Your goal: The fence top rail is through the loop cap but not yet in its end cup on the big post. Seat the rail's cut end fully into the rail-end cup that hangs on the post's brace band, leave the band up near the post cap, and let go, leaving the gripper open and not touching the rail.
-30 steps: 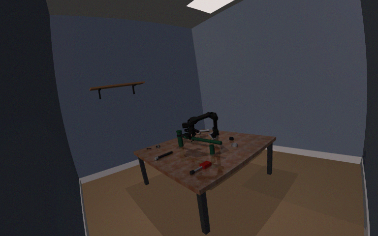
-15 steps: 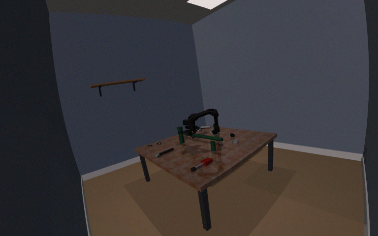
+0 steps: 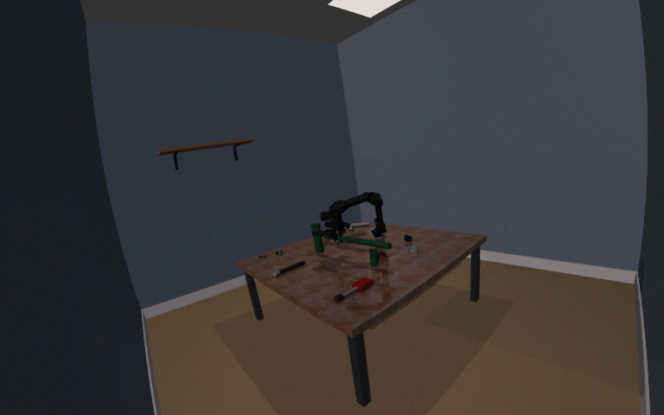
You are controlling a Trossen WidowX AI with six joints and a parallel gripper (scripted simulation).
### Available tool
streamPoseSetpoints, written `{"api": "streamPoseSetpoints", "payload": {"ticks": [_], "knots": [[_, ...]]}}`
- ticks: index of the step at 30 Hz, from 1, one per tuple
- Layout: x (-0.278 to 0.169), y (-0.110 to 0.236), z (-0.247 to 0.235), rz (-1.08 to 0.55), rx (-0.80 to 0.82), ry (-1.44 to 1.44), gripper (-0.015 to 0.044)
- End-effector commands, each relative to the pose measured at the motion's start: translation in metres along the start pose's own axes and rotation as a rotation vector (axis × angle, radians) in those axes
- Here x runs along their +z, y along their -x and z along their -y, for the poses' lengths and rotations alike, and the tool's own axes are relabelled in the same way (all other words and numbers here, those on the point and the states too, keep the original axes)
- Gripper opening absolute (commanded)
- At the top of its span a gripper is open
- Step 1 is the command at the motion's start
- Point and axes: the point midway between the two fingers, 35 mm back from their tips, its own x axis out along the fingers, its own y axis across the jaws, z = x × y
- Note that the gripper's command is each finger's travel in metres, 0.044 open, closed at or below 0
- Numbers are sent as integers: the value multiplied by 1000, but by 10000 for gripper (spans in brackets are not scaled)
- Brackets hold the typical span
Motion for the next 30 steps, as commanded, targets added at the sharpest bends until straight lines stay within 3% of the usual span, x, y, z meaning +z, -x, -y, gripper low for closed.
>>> {"api": "streamPoseSetpoints", "payload": {"ticks": [1, 30], "knots": [[17, 11, -2, 38, 29, -12, 0], [-2, 3, -1, -6, -6, 4, 0]]}}
